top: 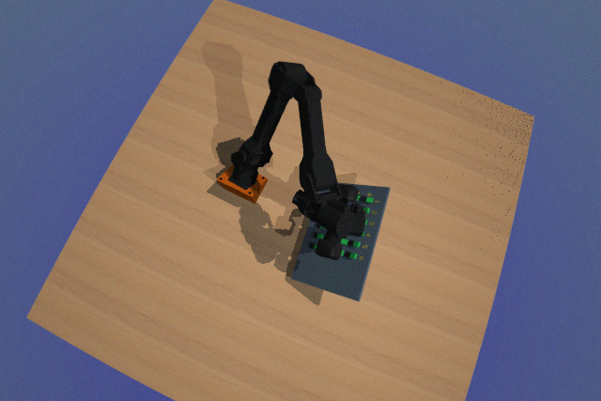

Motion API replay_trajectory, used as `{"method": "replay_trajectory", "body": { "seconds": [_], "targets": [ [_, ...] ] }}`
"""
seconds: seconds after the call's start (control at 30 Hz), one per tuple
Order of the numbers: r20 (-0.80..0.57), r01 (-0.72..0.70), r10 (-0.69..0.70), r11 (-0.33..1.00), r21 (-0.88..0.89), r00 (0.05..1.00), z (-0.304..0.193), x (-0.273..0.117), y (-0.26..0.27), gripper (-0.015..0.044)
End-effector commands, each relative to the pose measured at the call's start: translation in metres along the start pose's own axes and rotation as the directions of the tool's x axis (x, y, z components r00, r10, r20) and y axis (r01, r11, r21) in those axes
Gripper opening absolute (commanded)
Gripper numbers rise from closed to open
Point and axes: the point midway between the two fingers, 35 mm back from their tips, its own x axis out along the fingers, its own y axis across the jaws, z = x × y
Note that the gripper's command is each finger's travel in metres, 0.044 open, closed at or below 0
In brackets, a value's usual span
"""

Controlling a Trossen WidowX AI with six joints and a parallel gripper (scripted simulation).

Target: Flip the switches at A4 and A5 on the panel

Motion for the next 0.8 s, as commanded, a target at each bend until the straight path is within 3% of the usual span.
{"method": "replay_trajectory", "body": {
  "seconds": [0.0,0.77],
  "targets": [
    [-0.001,0.003,-0.003,1.000,0.004,1.000,-0.0003,0.0007,-0.0006,0.0000],
    [-0.001,0.003,-0.003,1.000,0.004,1.000,-0.0003,0.0037,-0.0006,0.0000]
  ]
}}
